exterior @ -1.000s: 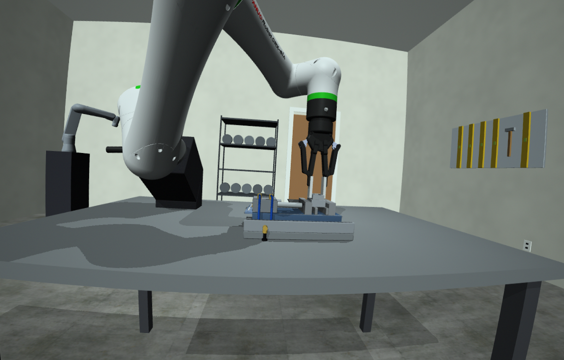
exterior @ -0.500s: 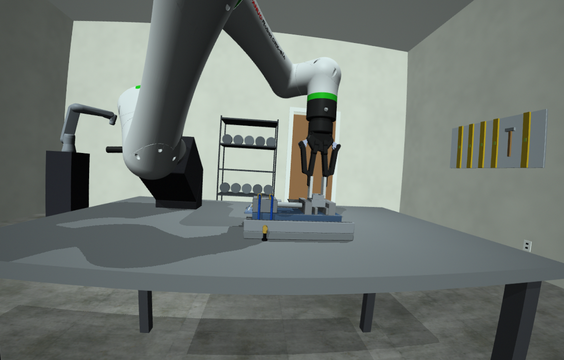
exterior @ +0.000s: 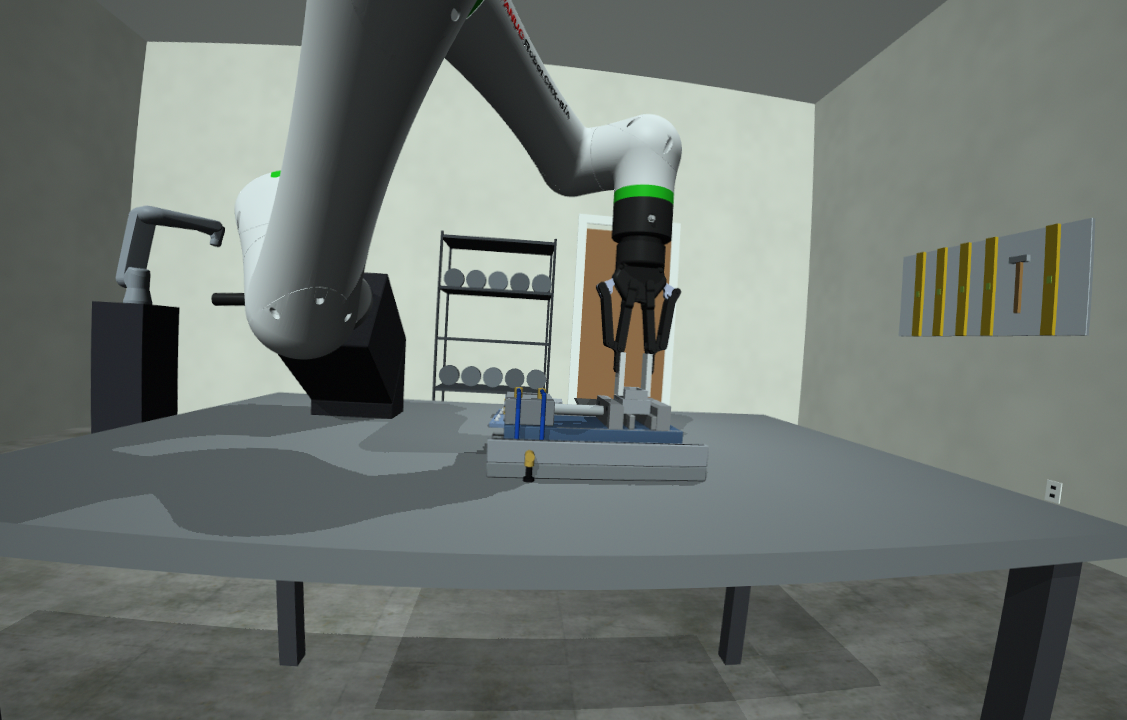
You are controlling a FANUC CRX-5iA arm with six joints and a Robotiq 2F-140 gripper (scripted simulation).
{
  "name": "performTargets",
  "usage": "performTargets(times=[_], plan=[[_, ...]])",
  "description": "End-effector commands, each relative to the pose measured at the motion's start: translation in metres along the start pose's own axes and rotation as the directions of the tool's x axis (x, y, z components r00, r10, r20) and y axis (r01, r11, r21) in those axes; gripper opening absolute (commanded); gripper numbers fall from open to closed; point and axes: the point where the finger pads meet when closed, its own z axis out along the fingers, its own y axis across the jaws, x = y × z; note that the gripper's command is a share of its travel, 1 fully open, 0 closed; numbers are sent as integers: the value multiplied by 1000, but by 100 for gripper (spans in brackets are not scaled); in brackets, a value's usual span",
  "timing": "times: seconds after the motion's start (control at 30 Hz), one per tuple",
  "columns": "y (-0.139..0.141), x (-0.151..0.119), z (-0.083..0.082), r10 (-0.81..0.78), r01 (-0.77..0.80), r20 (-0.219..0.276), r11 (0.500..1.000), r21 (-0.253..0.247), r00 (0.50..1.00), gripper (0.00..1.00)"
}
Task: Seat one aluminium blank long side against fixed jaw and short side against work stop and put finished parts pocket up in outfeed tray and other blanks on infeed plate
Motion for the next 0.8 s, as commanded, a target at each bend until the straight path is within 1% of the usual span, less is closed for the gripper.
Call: performTargets(times=[0.0,0.47,0.77], plan=[[0,0,0,0,0,0,1000,0,1000,0],[0,0,-1,0,0,0,1000,0,1000,0],[0,0,-9,0,0,0,1000,0,1000,0]])
